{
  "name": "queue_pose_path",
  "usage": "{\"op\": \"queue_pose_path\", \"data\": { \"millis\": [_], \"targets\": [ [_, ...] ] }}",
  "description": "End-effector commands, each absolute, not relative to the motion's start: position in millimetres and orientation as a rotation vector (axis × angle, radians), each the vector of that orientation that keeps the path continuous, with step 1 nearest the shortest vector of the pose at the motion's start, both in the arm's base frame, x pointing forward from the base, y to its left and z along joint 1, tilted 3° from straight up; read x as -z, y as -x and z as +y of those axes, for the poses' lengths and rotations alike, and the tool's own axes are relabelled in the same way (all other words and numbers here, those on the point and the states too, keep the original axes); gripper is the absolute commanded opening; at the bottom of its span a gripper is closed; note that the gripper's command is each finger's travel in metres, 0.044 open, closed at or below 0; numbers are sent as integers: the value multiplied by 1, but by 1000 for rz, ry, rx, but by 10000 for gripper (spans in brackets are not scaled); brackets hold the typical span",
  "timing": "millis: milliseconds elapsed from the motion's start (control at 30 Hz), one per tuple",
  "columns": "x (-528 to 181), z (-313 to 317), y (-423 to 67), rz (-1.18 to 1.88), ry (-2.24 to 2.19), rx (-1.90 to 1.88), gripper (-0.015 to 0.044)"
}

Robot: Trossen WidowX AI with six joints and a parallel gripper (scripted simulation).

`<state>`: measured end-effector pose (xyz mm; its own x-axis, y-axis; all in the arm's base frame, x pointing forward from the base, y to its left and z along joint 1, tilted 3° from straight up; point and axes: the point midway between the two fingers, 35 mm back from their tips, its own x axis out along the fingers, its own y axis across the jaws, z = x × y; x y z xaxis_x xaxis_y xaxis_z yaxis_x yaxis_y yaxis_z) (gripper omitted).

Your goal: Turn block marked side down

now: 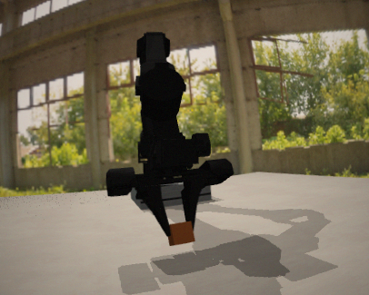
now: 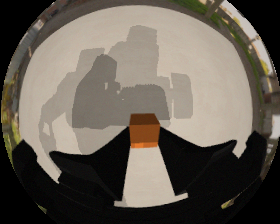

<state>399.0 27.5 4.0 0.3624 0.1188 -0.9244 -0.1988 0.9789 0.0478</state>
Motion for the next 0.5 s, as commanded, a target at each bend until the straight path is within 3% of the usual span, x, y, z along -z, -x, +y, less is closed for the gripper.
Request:
{"op": "queue_pose_path", "data": {
  "millis": [0,467],
  "targets": [
    [-7,28,-397,1128,65,-205,0],
    [0,28,-398,982,51,-206,0]
  ]
}}
